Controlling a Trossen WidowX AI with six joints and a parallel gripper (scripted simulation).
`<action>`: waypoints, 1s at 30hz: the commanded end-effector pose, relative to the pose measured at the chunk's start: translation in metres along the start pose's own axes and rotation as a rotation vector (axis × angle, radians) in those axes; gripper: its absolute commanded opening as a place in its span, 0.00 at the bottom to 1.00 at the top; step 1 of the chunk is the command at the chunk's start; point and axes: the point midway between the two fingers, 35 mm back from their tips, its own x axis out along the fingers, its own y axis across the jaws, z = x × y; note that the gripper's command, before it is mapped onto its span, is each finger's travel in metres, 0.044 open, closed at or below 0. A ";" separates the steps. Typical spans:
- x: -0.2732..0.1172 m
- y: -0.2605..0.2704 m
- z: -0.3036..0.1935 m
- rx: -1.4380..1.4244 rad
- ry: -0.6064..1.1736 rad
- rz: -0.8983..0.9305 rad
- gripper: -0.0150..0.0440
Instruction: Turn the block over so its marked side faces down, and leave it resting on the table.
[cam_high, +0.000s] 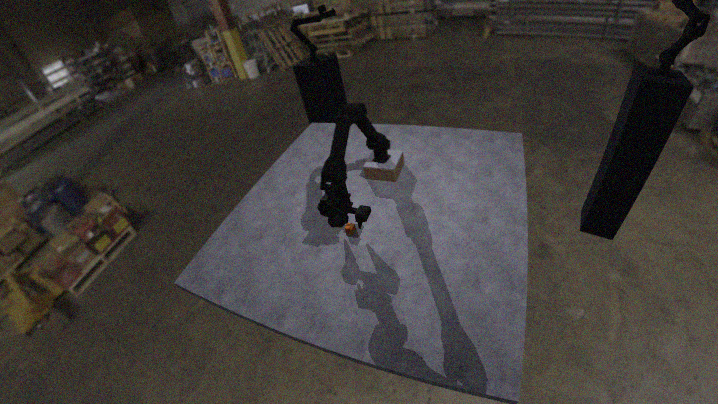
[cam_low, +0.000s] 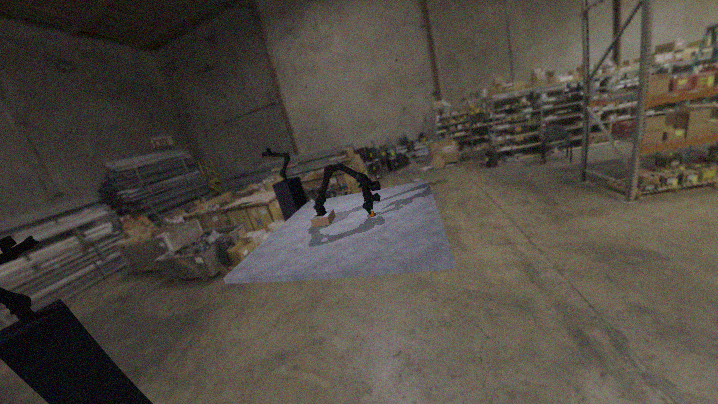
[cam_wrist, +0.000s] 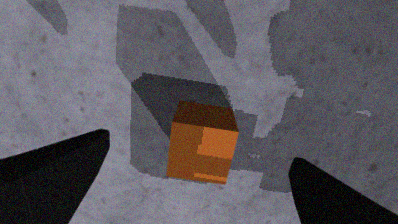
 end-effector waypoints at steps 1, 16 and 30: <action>0.006 -0.001 -0.001 0.000 0.001 -0.003 1.00; 0.017 -0.001 -0.001 0.000 0.001 -0.003 0.69; 0.017 -0.001 -0.001 0.000 0.001 -0.003 0.36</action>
